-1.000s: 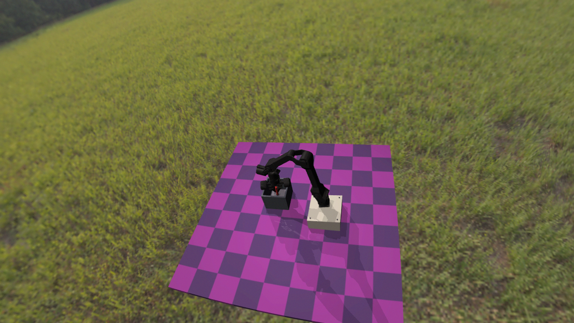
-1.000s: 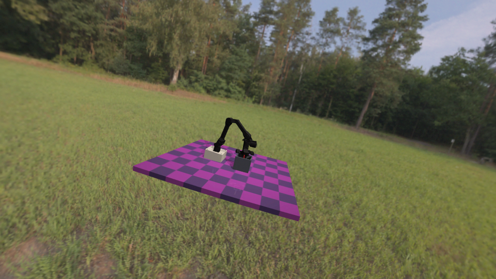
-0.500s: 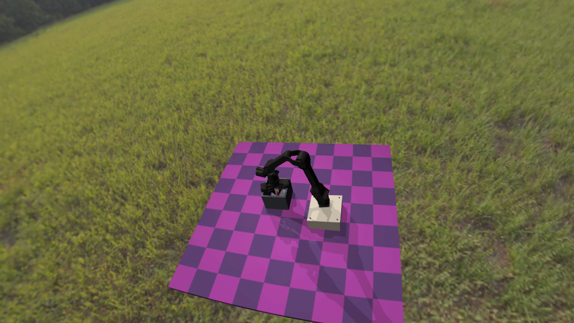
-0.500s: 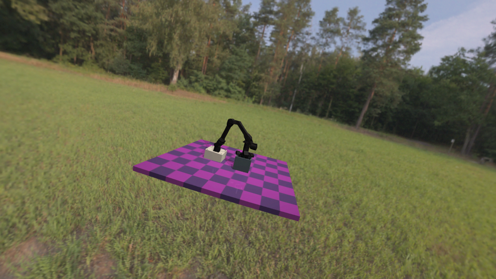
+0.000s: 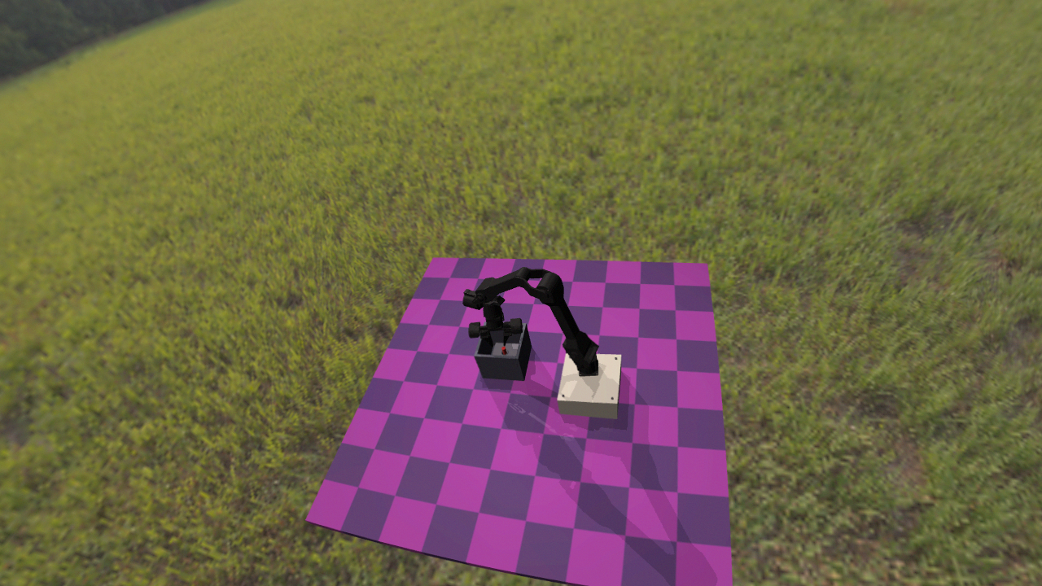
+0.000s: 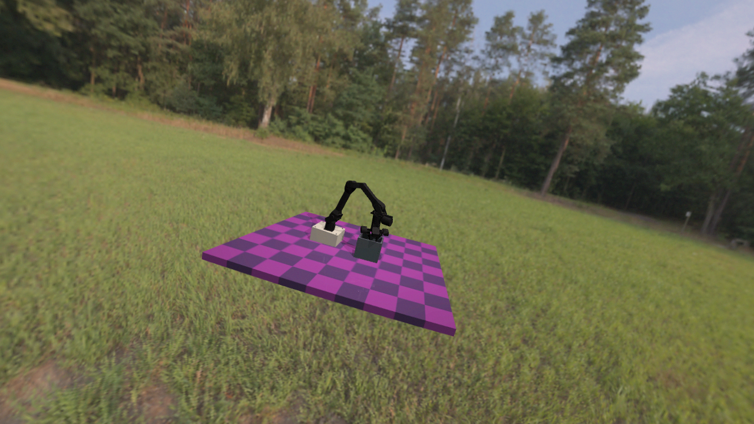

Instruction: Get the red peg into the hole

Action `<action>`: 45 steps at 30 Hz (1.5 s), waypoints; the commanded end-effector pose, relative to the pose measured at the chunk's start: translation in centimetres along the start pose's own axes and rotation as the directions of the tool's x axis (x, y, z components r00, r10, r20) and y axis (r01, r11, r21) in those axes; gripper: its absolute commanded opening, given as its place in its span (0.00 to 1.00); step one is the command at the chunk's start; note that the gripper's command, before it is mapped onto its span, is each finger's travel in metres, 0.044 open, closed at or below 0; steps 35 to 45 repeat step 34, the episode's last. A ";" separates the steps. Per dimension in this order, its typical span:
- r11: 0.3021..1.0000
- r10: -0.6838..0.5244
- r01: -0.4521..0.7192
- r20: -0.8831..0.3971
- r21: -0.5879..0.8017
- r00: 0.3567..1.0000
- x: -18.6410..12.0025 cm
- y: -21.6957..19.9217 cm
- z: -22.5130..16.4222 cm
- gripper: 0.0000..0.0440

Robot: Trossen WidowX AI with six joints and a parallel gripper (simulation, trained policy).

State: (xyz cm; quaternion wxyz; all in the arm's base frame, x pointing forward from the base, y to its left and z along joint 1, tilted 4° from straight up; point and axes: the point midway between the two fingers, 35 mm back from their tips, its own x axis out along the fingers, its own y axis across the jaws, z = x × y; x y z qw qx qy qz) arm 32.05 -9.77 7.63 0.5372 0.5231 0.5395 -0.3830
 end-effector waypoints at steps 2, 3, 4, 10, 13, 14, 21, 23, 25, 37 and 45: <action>1.000 0.030 -0.030 -0.028 0.002 0.999 -1.0 0.4 0.2 0.47; 0.999 0.038 -0.038 -0.033 0.003 0.999 -1.3 0.6 0.3 0.47; 0.999 0.046 -0.046 -0.038 0.003 0.998 -1.5 0.7 0.3 0.48; 0.996 0.093 -0.093 -0.060 0.006 0.994 -3.0 1.3 0.8 0.51; 0.993 0.117 -0.117 -0.067 0.007 0.991 -3.8 1.6 1.0 0.53; 0.992 0.125 -0.125 -0.069 0.006 0.990 -4.1 1.7 1.1 0.53; 0.983 0.181 -0.182 -0.075 -0.007 0.981 -6.0 2.5 1.9 0.46; 0.980 0.197 -0.199 -0.072 -0.019 0.978 -6.5 2.7 2.2 0.43; 0.976 0.214 -0.217 -0.069 -0.032 0.974 -7.0 2.9 2.5 0.42; 0.945 0.305 -0.308 -0.049 -0.106 0.951 -9.7 4.3 3.8 0.37; 0.945 0.305 -0.308 -0.049 -0.106 0.951 -9.7 4.3 3.8 0.37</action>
